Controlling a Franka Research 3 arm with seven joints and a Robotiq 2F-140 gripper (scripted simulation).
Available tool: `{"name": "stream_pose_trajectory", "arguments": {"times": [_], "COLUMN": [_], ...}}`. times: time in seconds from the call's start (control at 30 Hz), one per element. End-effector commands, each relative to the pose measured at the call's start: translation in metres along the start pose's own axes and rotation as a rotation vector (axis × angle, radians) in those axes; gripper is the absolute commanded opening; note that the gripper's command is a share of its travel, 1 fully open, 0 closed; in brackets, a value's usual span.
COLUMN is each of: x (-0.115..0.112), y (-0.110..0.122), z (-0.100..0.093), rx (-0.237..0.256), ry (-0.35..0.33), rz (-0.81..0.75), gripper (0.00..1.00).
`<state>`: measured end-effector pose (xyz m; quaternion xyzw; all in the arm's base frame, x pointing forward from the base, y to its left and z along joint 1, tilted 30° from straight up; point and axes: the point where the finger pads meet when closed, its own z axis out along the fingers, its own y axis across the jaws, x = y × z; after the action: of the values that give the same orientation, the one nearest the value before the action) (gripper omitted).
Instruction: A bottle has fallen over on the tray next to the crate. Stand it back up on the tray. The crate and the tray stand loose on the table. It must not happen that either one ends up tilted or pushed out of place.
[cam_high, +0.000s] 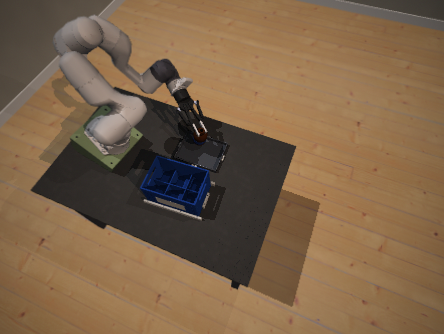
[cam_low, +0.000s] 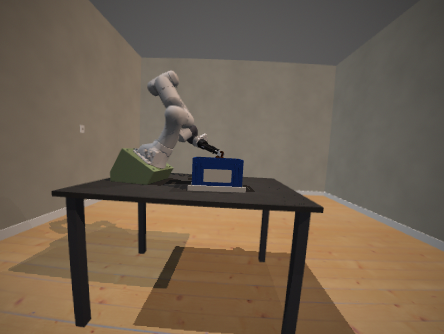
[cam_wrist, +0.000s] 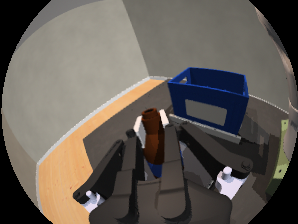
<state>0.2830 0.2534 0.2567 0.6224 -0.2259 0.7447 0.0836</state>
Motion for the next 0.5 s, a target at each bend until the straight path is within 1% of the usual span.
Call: {"name": "stream_pose_trajectory", "arguments": {"times": [0.0,0.47], "x": [-0.003,-0.016], "y": [-0.001,-0.001], "z": [0.000,0.005], "rx": [0.002,0.002], "ry": [0.000,0.000], "rz": [0.011,0.011], "gripper": [0.00,0.00]}}
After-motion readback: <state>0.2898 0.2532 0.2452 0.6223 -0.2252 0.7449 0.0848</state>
